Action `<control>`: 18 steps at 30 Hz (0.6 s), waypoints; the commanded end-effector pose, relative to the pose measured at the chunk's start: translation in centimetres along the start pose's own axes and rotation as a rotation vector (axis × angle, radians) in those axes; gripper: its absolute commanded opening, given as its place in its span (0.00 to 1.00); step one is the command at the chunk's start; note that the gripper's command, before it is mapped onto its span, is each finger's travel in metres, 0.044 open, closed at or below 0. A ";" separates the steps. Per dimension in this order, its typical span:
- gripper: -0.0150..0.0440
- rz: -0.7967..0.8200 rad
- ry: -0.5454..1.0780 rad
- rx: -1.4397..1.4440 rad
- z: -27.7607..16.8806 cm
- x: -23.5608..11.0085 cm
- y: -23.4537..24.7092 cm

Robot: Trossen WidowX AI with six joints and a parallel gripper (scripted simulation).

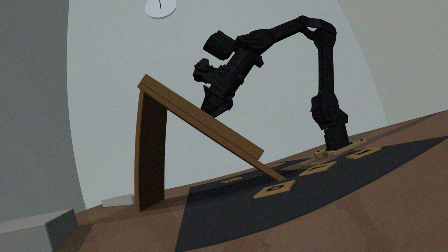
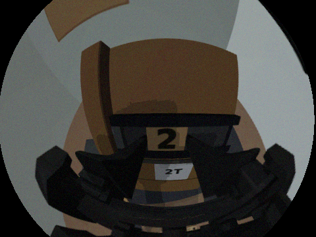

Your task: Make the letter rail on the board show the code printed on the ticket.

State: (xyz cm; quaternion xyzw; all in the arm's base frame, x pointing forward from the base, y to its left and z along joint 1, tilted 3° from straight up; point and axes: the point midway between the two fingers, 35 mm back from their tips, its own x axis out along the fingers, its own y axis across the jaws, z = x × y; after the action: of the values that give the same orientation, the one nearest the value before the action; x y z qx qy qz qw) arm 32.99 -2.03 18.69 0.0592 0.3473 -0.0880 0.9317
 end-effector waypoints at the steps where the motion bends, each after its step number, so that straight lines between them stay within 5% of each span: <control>1: 0.25 -0.002 0.002 0.003 0.0 0.0 0.2; 18: 0.25 -0.001 0.002 0.004 0.0 0.0 1.1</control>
State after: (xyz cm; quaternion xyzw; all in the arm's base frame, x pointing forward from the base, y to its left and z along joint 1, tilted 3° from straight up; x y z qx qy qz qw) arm 33.18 -1.06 18.73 0.0598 0.3473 -0.0877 0.9317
